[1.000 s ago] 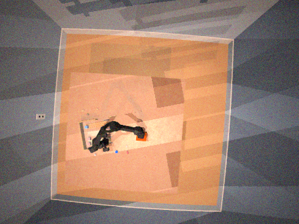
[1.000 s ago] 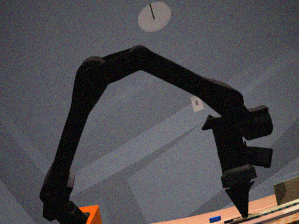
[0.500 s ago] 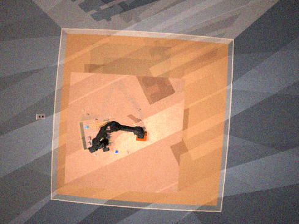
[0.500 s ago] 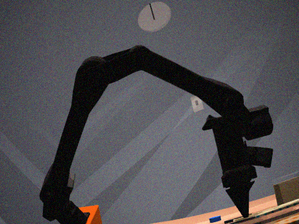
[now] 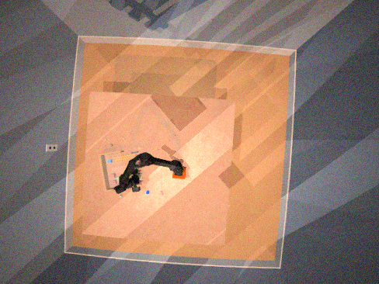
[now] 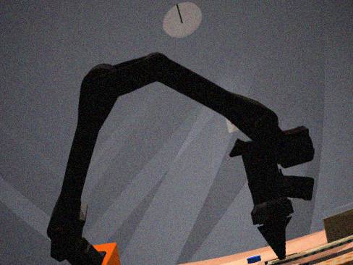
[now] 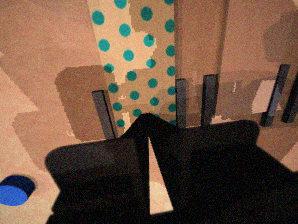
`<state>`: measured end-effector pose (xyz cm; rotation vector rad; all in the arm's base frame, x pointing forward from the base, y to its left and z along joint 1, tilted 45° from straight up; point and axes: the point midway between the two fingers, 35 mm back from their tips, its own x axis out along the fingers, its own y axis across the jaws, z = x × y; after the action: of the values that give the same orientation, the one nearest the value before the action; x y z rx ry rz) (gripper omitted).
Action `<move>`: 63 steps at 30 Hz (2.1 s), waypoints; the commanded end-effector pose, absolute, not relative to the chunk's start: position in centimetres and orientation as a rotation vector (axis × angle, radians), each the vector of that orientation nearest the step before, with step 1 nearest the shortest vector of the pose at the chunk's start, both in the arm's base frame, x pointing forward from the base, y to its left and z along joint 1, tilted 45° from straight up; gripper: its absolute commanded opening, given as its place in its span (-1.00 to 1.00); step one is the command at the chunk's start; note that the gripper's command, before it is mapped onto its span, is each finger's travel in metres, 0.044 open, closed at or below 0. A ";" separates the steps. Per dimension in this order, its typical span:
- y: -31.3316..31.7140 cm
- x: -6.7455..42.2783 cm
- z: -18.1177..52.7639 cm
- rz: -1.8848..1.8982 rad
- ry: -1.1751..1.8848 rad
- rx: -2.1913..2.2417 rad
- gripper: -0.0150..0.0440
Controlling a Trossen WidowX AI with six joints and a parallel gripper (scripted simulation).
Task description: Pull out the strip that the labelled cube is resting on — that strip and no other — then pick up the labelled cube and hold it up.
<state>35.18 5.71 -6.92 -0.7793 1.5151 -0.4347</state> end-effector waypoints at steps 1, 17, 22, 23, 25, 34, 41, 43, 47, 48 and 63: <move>5.2 34.2 -7.1 -0.441 1.532 -0.780 -0.49; 4.7 31.8 -6.9 -0.441 1.533 -0.780 -0.49; 4.6 31.1 -6.8 -0.441 1.533 -0.780 -0.49; 4.5 30.9 -6.8 -0.441 1.533 -0.780 -0.49; 4.5 30.6 -6.7 -0.441 1.533 -0.780 -0.49; 4.2 29.4 -6.6 -0.441 1.534 -0.781 -0.49; 4.0 28.3 -6.4 -0.441 1.535 -0.781 -0.49; 4.0 28.0 -6.4 -0.441 1.535 -0.781 -0.49; 3.8 27.4 -6.3 -0.441 1.535 -0.781 -0.49; 3.8 27.2 -6.3 -0.441 1.535 -0.781 -0.49; 3.4 25.0 -6.0 -0.440 1.536 -0.782 -0.49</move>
<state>26.03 4.01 -5.75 -0.7802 1.5092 -0.4309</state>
